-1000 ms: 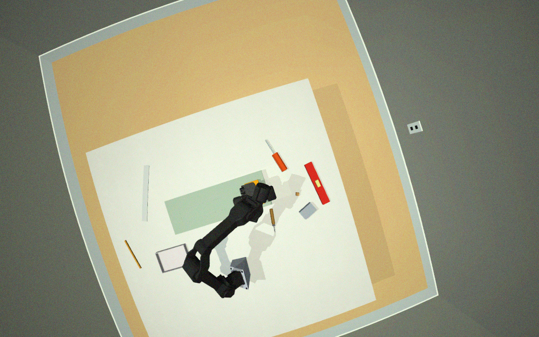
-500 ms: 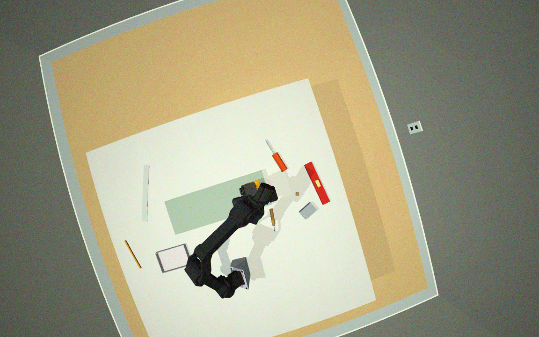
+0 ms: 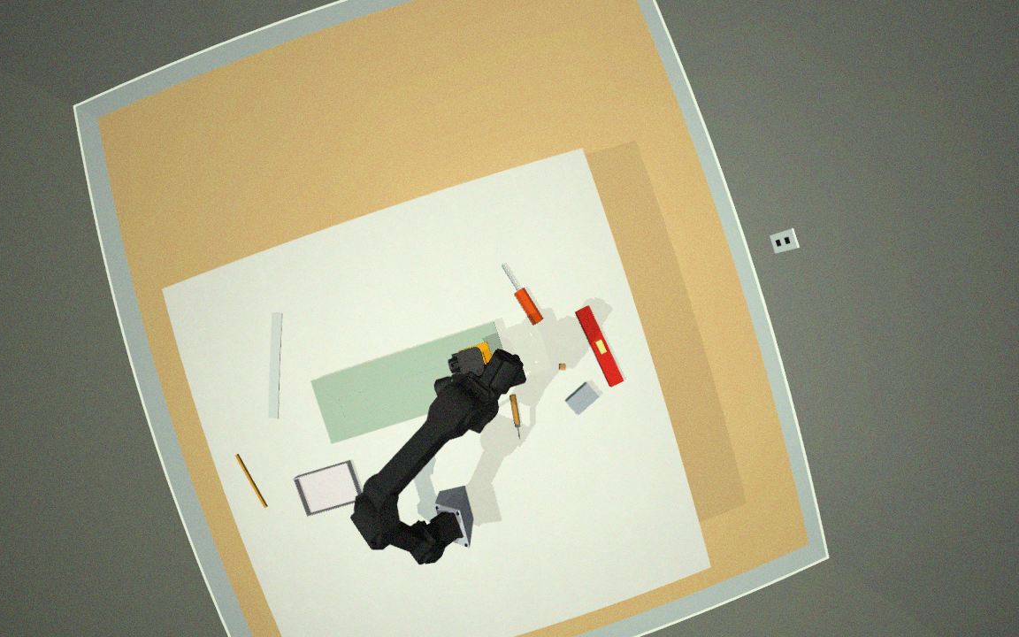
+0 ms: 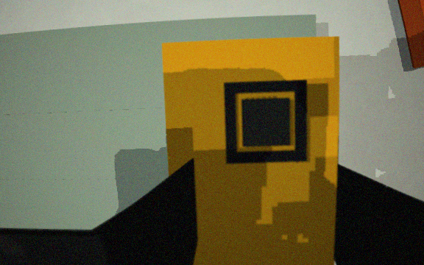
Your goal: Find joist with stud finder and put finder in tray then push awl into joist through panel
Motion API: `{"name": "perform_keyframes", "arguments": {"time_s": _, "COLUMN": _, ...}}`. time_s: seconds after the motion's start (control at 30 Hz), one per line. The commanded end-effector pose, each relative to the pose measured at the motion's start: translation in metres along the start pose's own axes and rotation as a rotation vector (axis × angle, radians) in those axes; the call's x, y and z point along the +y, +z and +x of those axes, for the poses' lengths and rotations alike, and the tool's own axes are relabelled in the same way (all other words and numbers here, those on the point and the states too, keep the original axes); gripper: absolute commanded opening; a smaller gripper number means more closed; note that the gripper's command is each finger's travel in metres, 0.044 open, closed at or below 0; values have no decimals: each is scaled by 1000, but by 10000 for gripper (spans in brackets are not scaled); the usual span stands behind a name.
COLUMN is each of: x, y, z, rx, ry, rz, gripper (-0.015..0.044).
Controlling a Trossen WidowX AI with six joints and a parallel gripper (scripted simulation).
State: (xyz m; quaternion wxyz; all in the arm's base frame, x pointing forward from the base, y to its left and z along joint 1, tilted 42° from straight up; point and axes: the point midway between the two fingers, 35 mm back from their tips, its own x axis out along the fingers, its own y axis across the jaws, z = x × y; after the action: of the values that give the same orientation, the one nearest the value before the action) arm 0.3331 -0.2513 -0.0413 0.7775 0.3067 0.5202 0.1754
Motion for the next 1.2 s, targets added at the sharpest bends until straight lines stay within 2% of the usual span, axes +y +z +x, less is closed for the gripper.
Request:
{"name": "perform_keyframes", "arguments": {"time_s": 0.0, "x": 21, "y": 13, "z": -4, "rx": 1, "ry": -11, "rz": -59, "gripper": 0}}
{"name": "perform_keyframes", "arguments": {"time_s": 0.57, "x": 151, "y": 47, "z": 10, "rx": 44, "ry": -12, "rz": -353, "gripper": 0}}
{"name": "perform_keyframes", "arguments": {"time_s": 1.17, "x": 290, "y": 33, "z": 23, "rx": 62, "ry": 31, "rz": -667, "gripper": 0}}
